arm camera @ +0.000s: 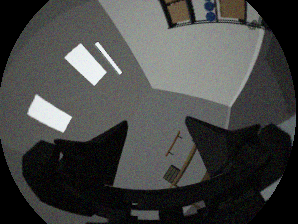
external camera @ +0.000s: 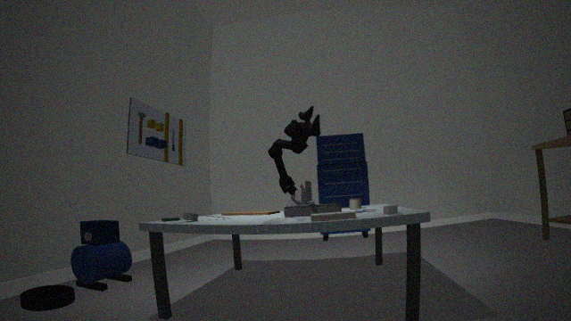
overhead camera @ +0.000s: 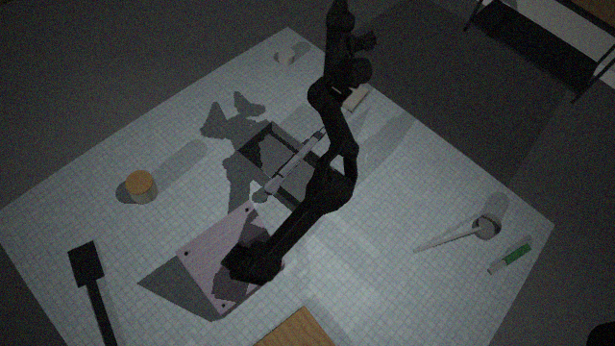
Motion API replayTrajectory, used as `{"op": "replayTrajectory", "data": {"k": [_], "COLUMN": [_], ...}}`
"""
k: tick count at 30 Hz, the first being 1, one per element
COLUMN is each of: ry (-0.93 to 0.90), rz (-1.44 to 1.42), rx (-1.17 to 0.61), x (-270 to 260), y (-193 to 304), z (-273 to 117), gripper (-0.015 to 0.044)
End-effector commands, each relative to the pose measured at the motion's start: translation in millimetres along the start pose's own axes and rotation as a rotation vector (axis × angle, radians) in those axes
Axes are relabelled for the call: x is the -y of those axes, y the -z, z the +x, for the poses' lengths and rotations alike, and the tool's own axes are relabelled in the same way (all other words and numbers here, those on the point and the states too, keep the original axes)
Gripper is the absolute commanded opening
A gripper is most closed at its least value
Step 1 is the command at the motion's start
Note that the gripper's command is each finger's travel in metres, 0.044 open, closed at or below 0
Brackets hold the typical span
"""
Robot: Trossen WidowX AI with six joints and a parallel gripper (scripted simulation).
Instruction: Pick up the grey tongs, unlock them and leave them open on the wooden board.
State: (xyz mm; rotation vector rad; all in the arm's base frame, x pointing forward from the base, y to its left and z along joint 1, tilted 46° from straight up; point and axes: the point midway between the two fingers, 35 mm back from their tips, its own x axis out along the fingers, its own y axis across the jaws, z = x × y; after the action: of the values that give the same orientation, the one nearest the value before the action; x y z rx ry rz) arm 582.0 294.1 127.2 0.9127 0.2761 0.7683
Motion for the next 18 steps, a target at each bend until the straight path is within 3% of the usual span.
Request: {"op": "replayTrajectory", "data": {"k": [1, 6, 12, 18], "ry": [0.011, 0.218, 0.615, 0.992], "rz": [0.000, 0.003, -0.003, -0.021], "rx": [-0.001, -0.023, -0.119, -0.280], "x": [2, 48, 127, 182], "y": [0, -1, 6, 20], "z": [-1, -16, -71, -153], "gripper": [0.0374, 0.0260, 0.0260, 0.0260]}}
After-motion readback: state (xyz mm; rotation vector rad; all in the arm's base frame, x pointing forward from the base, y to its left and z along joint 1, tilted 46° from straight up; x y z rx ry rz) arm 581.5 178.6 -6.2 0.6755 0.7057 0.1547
